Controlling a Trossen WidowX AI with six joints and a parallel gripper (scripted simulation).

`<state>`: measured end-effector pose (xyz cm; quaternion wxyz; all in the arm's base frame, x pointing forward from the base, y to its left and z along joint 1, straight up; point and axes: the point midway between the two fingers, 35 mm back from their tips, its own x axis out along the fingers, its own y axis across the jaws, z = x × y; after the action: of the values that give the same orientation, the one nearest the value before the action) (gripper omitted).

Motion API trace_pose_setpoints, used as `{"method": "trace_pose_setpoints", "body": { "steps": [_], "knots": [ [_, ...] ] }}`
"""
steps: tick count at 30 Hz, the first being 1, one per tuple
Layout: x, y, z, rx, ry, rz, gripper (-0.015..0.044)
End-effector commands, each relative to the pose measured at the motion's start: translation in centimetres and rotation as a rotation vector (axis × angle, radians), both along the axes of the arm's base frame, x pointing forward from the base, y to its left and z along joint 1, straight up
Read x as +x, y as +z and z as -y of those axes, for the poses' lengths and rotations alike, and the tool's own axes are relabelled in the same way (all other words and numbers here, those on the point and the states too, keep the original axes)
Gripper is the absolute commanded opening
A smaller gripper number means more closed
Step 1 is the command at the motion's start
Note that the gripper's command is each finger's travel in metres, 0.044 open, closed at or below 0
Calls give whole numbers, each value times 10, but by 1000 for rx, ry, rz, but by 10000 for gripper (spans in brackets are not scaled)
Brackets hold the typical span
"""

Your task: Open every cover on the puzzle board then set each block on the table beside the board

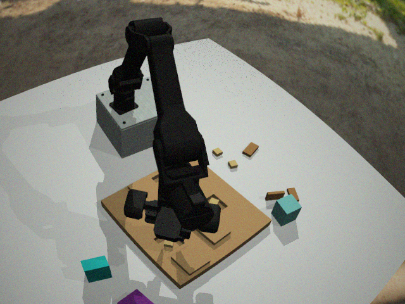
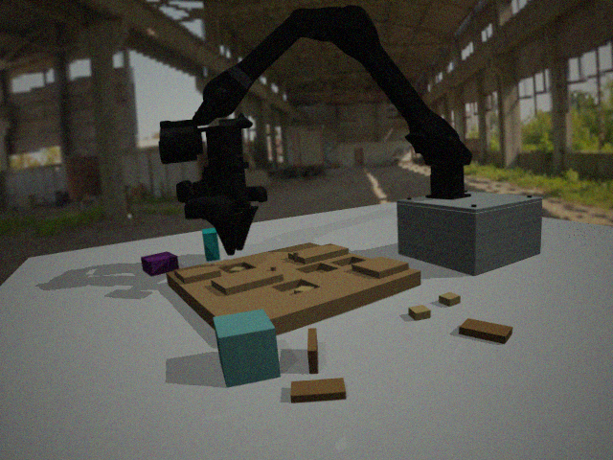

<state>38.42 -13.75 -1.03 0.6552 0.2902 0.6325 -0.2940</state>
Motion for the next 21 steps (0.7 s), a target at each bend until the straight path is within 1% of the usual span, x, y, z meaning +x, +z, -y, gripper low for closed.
{"method": "trace_pose_setpoints", "body": {
  "steps": [1,21],
  "knots": [
    [0,-1,0,1,-5,1,144],
    [0,-6,0,1,-5,1,144]
  ]
}}
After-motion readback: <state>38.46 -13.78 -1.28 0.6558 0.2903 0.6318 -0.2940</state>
